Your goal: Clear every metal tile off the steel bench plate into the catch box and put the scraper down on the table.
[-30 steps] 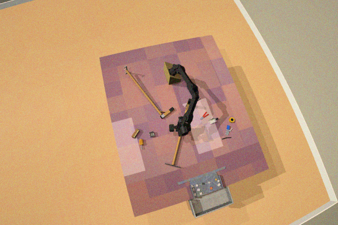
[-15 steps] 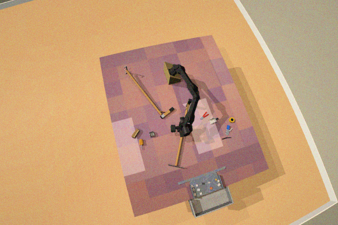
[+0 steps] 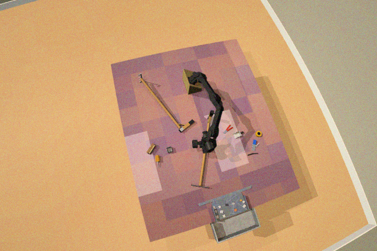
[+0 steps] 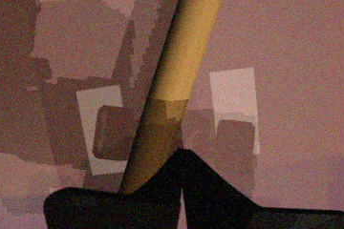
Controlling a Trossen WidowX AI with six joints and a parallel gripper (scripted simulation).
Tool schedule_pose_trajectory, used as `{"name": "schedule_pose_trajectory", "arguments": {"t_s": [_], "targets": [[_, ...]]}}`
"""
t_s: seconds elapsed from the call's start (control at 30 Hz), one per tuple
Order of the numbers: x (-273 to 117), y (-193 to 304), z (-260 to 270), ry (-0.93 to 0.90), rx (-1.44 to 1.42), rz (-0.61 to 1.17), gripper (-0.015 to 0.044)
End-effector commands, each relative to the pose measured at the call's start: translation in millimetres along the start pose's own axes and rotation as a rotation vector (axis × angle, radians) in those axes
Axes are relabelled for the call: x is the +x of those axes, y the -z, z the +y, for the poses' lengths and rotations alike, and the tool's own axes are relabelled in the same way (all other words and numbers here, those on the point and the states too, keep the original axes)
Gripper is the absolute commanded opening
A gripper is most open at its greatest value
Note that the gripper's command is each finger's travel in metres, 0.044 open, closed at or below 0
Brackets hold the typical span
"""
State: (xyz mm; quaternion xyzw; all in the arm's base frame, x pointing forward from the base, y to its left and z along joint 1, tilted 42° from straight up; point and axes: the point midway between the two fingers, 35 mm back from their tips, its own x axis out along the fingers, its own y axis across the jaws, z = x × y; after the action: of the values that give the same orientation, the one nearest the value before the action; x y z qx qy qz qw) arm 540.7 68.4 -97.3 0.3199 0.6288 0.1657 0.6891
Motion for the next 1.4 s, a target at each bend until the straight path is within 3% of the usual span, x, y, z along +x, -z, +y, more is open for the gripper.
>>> {"name": "schedule_pose_trajectory", "arguments": {"t_s": [0.0,0.83,1.37], "targets": [[2,-2,9,-0.002,-0.005,-0.003,0.0],[3,-7,33,-0.005,-0.005,-0.003,0.0],[-56,-17,24,-0.006,-0.017,-0.033,0.0]]}}
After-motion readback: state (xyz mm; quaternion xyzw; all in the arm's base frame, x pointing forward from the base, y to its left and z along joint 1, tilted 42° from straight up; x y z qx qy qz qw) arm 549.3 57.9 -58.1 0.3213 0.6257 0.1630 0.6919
